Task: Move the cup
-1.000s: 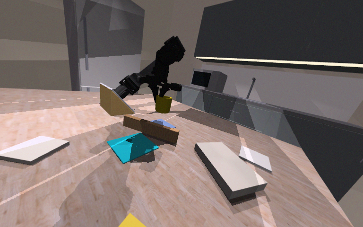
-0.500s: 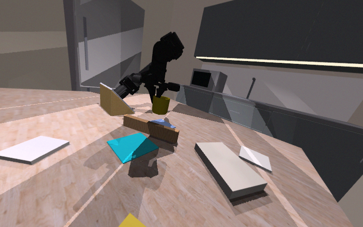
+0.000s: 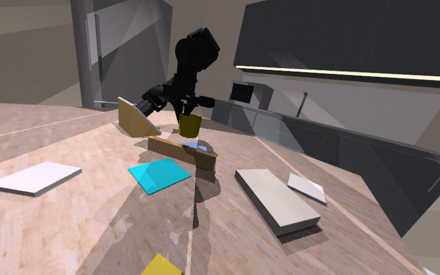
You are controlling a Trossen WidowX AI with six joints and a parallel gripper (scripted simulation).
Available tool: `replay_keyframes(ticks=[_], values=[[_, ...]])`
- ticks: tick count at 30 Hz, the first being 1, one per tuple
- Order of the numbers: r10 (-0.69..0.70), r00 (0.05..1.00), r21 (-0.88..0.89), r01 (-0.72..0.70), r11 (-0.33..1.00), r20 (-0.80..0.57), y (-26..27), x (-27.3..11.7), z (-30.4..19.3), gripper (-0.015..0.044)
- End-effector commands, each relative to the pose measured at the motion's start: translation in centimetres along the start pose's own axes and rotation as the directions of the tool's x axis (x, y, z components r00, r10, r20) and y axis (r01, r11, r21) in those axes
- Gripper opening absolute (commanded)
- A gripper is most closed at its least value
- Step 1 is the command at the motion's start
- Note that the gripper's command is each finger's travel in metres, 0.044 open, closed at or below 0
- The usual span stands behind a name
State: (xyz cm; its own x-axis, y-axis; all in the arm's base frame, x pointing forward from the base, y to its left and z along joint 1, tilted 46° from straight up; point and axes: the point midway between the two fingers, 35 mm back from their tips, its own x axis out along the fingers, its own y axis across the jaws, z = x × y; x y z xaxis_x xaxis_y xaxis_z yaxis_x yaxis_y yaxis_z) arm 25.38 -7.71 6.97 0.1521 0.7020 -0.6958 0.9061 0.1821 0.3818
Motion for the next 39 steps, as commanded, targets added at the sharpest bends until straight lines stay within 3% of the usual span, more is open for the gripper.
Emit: replay_keyframes(ticks=[1,39], values=[[-0.005,1.000,-0.003,0.005,1.000,0.002,-0.1,0.0,1.0,0.0000],[-0.005,1.000,-0.005,0.005,1.000,0.006,-0.9,-0.3,8.1,0.0000]])
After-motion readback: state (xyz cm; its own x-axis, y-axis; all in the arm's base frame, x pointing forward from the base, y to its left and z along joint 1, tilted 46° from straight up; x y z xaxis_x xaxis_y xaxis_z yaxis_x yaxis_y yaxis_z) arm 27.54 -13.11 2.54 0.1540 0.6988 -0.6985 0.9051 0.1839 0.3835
